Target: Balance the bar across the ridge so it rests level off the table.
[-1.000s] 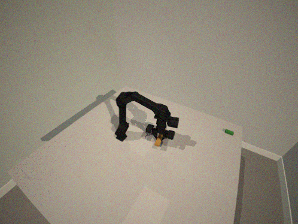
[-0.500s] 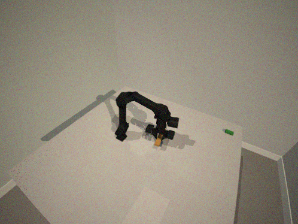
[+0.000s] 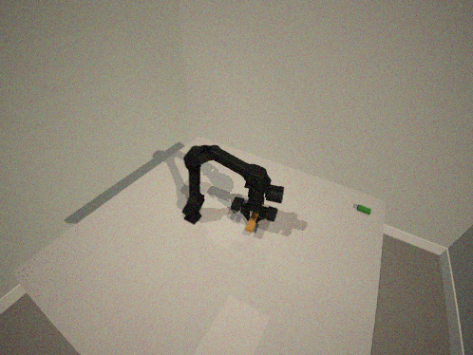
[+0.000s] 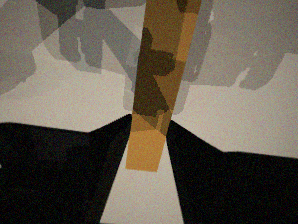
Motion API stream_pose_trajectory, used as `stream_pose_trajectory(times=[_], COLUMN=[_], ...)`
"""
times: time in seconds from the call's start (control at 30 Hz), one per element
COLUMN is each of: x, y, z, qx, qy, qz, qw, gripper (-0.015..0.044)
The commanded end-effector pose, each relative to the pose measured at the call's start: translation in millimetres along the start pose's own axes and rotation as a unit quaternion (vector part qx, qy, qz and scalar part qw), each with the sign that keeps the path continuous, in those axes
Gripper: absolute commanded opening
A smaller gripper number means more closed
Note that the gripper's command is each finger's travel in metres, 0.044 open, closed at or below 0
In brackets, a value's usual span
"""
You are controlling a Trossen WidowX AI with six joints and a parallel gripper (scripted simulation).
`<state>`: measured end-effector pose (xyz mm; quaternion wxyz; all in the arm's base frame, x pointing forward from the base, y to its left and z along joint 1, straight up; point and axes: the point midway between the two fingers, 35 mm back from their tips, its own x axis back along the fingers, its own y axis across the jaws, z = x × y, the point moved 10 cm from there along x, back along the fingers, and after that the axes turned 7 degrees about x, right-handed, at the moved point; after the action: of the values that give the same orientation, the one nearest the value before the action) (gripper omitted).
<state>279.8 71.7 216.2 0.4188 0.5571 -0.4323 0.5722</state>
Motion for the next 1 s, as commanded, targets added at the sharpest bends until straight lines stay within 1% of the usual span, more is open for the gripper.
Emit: stream_pose_trajectory(times=[0.0,0.97], x=[-1.6,-4.1], y=[0.4,0.4], z=[-0.3,-0.4], qx=[0.003,0.003], qy=[-0.002,-0.002], qz=[-0.002,-0.002], qw=[1.000,1.000], gripper=[0.0000,0.0000])
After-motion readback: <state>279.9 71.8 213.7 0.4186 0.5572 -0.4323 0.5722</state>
